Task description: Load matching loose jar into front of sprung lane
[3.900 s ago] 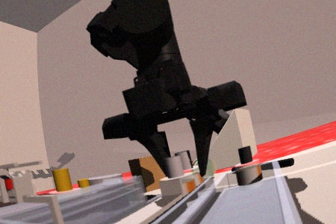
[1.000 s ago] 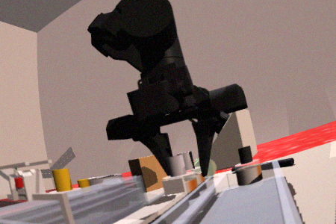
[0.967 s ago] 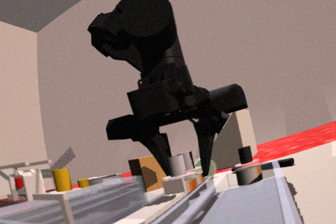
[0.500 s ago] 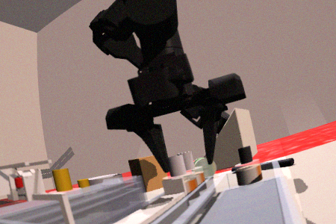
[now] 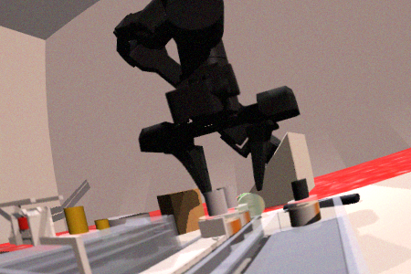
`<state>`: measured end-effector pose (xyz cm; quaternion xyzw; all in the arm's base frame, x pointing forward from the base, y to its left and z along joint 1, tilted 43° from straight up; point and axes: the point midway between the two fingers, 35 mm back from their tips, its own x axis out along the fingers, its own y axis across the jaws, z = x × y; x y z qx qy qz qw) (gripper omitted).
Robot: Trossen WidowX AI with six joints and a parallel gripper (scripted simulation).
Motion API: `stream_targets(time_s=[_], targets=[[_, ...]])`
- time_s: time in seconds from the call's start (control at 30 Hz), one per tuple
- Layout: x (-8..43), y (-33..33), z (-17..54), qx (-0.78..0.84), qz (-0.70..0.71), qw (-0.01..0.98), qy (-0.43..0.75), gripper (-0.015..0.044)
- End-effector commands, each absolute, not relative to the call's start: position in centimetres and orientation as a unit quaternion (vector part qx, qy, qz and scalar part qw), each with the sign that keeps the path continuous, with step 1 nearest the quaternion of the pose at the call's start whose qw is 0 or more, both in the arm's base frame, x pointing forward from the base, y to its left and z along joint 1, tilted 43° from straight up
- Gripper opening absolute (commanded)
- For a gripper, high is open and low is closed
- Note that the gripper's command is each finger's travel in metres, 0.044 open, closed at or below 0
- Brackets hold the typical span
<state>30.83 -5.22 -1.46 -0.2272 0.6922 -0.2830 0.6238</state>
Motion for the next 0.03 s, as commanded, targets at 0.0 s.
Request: stream_targets(time_s=[0.0], targets=[[29.52,-5.07,-1.49,-0.225,-0.284,0.623,0.694,0.0282]])
